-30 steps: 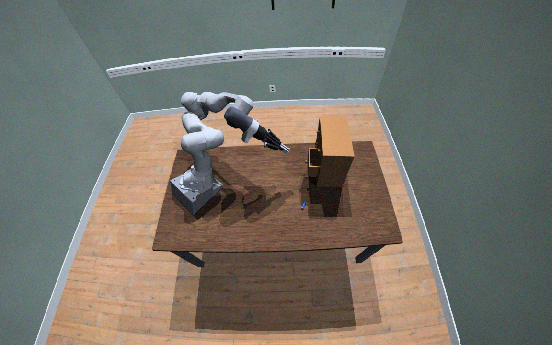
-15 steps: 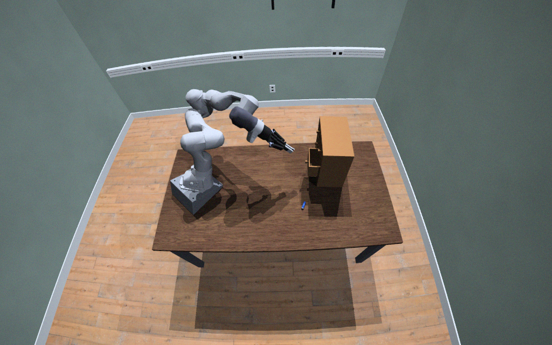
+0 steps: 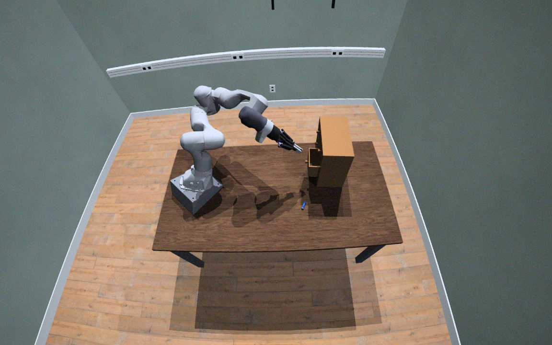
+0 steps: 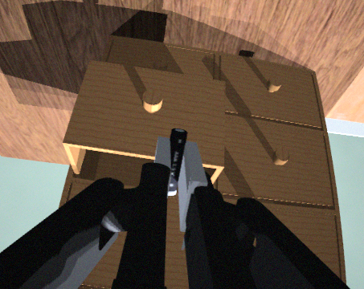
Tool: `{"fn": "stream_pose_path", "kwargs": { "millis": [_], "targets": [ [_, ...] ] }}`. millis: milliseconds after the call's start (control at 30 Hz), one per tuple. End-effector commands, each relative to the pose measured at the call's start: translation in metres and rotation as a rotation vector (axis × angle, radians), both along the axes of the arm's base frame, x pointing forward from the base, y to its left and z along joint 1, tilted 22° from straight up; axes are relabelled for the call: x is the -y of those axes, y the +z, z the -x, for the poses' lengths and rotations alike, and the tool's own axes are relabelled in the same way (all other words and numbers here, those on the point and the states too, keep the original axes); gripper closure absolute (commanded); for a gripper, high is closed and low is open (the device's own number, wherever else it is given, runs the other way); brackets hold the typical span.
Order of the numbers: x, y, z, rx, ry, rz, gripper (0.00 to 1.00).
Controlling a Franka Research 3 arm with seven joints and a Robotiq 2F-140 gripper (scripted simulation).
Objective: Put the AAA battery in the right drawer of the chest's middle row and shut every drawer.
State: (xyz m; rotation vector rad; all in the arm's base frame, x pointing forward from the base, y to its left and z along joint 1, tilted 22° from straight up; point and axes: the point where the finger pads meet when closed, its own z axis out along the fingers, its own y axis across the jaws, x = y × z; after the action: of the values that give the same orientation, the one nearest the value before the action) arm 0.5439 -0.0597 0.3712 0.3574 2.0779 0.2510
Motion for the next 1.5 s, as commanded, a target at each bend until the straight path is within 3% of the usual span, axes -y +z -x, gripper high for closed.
{"fn": "stream_pose_path", "kwargs": {
  "millis": [0,667,1467],
  "targets": [
    [0.004,0.005,-0.016,0.008,0.008,0.017,0.87],
    [0.016,0.018,-0.073,0.008,0.008,0.017,0.87],
    [0.020,0.021,-0.088,0.008,0.008,0.017,0.87]
  ]
}}
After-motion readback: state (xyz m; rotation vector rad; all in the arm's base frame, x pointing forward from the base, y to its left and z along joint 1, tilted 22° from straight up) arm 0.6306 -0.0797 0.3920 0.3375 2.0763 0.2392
